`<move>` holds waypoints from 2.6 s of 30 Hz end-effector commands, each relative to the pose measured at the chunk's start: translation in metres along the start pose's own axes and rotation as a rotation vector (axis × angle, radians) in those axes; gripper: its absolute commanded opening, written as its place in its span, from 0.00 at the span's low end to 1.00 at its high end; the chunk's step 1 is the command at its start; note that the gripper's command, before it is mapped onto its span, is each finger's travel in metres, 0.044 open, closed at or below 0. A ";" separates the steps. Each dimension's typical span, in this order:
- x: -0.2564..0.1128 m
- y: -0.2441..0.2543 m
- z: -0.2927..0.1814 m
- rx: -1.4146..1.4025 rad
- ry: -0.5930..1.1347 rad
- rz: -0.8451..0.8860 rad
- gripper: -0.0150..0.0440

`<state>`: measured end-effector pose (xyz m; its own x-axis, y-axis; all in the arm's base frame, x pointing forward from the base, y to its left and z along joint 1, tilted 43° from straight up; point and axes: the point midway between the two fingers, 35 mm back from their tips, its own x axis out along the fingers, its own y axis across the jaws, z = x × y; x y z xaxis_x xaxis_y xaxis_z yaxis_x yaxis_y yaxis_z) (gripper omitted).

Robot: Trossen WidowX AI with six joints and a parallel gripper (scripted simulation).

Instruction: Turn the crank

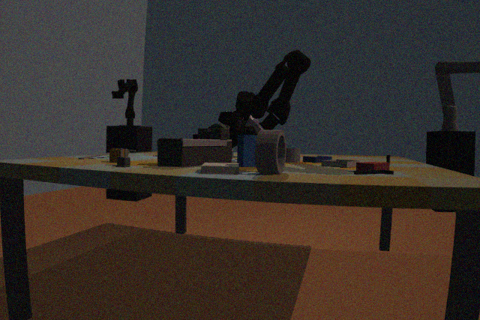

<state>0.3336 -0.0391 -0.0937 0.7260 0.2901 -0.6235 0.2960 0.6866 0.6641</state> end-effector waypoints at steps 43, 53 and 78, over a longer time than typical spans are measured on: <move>-0.047 -0.003 0.055 -0.004 0.001 -0.007 1.00; -0.099 -0.003 0.105 -0.002 -0.002 -0.012 1.00; -0.055 0.000 0.188 -0.099 0.046 0.041 1.00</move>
<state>0.3980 -0.1796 0.0198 0.7114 0.3314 -0.6197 0.2225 0.7302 0.6460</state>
